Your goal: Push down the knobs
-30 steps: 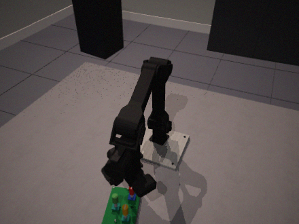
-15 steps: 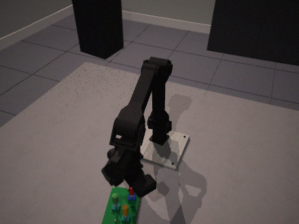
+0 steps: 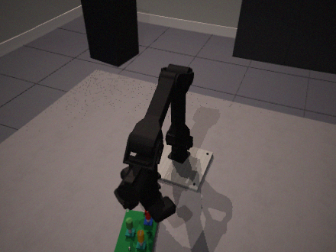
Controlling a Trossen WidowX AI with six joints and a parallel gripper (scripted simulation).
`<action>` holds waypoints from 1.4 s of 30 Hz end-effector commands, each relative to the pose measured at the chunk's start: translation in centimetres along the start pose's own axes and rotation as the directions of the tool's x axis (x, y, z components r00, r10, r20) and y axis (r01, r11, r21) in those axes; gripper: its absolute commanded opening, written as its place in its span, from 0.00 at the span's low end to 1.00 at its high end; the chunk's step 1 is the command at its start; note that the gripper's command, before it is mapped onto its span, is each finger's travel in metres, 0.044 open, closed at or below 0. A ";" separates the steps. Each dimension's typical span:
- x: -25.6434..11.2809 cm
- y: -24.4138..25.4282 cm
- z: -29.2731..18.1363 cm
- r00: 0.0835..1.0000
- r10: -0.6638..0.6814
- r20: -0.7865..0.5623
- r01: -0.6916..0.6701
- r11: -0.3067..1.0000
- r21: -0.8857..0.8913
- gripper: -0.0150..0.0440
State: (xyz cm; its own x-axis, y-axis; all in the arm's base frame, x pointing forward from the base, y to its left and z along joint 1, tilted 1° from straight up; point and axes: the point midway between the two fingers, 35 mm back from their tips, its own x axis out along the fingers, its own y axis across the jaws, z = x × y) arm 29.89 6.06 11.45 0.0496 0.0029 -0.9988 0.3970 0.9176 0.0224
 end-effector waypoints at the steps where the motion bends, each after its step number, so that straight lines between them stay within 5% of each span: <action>1: 0.3 0.0 -0.2 1.000 -0.001 -0.009 0.001 1.000 0.005 0.25; 42: 0.8 0.0 -0.2 1.000 -0.001 -0.009 0.001 1.000 0.005 0.25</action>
State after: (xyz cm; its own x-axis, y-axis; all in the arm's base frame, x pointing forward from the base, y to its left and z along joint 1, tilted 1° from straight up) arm 29.81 6.05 10.89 0.0448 0.0019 -0.9990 0.3971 0.9176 0.0196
